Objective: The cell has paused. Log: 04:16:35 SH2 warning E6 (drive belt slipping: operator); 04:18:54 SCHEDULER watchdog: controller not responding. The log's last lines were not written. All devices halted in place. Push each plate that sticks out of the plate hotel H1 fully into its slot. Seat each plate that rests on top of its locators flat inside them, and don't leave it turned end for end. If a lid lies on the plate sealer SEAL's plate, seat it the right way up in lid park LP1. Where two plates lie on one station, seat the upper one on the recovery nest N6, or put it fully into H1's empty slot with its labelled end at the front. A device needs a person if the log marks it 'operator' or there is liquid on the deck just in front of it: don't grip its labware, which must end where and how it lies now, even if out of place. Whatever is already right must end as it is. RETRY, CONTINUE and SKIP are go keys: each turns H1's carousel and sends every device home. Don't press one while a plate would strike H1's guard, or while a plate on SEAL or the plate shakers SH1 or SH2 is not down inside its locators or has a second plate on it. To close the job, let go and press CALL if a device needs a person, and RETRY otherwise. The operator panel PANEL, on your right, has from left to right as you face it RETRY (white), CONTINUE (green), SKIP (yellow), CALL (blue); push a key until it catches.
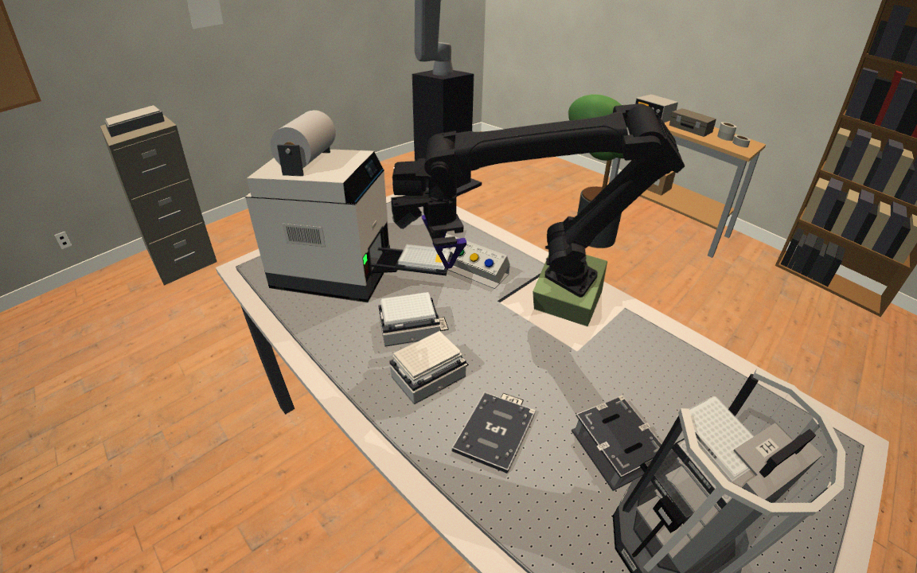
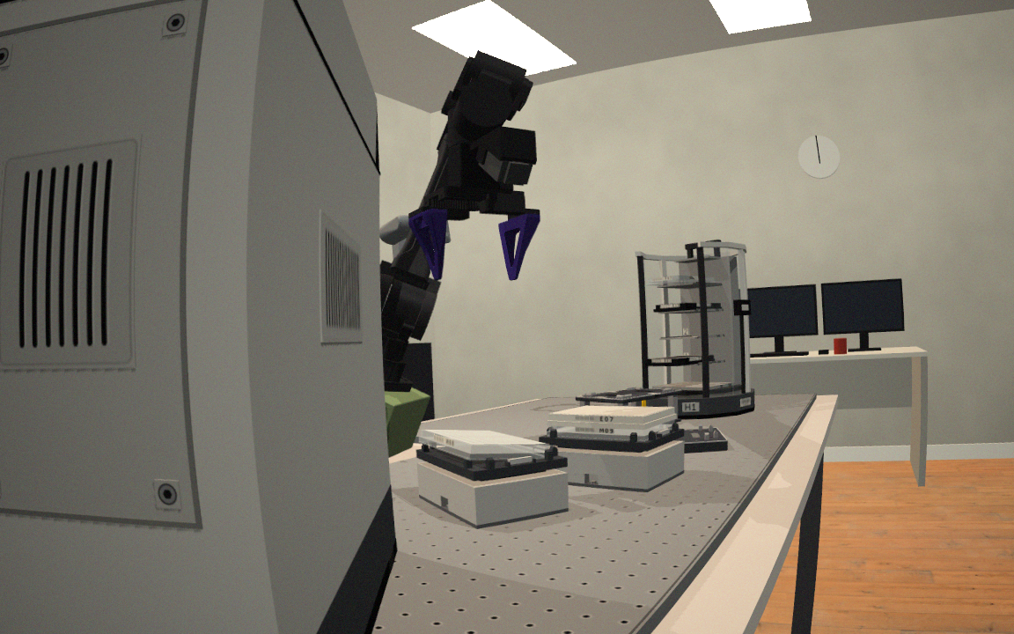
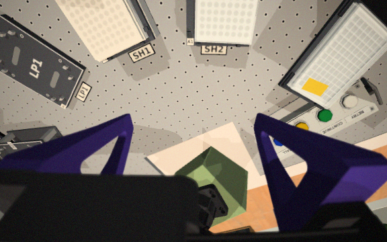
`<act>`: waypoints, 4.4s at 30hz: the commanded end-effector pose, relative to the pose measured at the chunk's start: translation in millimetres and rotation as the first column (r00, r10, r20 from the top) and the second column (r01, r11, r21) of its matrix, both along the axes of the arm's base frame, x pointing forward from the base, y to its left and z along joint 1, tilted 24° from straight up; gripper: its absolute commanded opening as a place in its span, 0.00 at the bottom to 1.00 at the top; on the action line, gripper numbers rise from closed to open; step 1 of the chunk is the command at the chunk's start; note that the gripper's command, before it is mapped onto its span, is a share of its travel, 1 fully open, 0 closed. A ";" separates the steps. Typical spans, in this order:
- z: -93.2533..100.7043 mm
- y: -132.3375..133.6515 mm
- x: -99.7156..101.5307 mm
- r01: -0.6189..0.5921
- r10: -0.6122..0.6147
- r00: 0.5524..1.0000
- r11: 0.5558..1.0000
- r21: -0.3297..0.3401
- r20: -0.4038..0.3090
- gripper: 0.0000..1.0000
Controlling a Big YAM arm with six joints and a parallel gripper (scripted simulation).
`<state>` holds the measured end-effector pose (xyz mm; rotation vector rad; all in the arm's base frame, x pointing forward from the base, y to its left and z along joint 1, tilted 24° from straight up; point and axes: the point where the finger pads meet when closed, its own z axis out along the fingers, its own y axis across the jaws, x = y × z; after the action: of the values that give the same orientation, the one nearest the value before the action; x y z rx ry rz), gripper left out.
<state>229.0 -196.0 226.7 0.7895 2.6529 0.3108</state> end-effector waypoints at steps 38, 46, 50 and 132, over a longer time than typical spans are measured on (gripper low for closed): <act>-9.2 -125.7 -36.5 0.330 -0.330 0.944 0.940 0.082 -0.017 1.00; -16.7 -150.5 -47.4 0.331 -0.330 0.944 0.940 0.080 -0.019 1.00; -20.5 -162.8 -52.7 0.331 -0.331 0.944 0.940 0.080 -0.021 1.00; -19.9 -168.2 -53.2 -0.790 0.838 0.524 0.410 -0.456 -0.154 1.00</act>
<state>171.2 -341.9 184.8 -0.7001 2.6326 0.0028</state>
